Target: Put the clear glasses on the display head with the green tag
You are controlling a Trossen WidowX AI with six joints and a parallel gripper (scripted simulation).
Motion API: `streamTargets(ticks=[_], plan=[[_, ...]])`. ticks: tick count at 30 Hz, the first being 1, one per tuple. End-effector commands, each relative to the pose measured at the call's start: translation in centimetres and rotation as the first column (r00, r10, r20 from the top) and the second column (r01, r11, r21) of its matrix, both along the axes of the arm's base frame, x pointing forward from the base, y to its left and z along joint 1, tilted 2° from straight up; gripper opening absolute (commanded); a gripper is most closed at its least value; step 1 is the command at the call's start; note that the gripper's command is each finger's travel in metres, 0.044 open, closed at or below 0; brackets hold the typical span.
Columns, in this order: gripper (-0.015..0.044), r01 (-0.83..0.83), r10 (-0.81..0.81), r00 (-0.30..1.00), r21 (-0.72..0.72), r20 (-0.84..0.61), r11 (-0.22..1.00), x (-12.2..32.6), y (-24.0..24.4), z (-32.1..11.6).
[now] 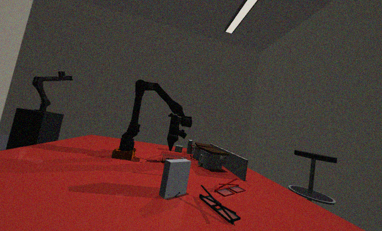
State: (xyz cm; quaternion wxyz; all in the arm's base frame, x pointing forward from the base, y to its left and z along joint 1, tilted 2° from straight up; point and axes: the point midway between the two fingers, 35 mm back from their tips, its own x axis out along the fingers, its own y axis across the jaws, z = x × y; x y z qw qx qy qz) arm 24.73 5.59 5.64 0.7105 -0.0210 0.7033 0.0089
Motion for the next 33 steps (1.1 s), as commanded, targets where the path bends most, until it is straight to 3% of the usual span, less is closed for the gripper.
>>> streamTargets(ticks=[1, 30, 33], plan=[[0.014, -0.004, 0.004, 1.0, -0.001, -0.01, 1.0, -0.1, 0.0, -0.9], [0.014, -0.004, 0.004, 1.0, -0.001, -0.011, 1.0, -0.3, -0.1, -5.1], [0.01, 0.002, -0.002, 1.0, -0.001, -0.005, 1.0, -0.2, -0.1, -4.7]])
